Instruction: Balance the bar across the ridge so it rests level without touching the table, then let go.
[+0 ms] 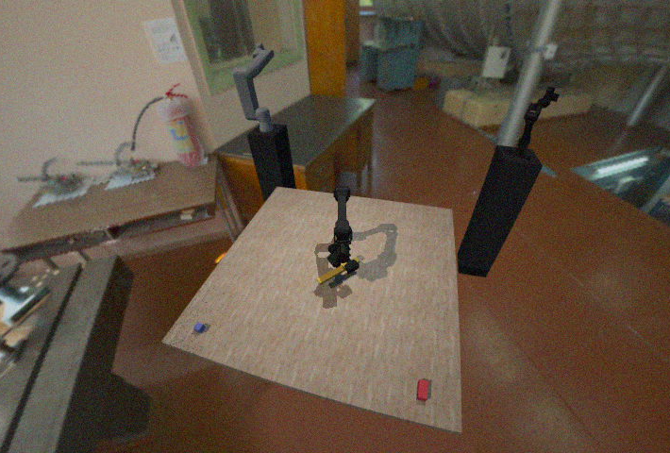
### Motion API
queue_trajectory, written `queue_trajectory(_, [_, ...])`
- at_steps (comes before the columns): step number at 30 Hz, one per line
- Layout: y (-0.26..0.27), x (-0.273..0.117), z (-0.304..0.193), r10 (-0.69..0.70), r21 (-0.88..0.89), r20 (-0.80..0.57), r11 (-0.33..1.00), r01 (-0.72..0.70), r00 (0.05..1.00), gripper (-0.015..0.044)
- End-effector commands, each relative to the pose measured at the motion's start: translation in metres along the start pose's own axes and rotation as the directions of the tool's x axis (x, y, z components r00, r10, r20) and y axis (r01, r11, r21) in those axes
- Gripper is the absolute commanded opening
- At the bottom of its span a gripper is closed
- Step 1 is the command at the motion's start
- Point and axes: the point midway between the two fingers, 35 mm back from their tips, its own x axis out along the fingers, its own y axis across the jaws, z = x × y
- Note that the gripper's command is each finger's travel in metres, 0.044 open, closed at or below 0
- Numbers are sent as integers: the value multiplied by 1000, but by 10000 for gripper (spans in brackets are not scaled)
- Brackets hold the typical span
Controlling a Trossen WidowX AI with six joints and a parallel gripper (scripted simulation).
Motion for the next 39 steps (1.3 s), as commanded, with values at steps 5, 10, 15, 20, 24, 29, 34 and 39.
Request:
queue_trajectory(5, [4, -61, 3, 2, 0, 1, 1000, -2, 1000, 440])
queue_trajectory(10, [0, -99, 0, 1, 0, 1, 1000, -1, 1000, 440])
queue_trajectory(15, [0, -99, 0, 1, 0, 1, 1000, -1, 1000, 440])
queue_trajectory(20, [0, -99, 0, 1, 0, 1, 1000, -1, 1000, 440])
queue_trajectory(24, [0, -99, 0, 1, 0, 1, 1000, -1, 1000, 440])
queue_trajectory(29, [0, -99, 0, 1, 0, 1, 1000, -1, 1000, 440])
queue_trajectory(34, [0, -99, 0, 1, 0, 1, 1000, -1, 1000, 440])
queue_trajectory(39, [0, -99, 0, 1, 0, 1, 1000, -1, 1000, 440])
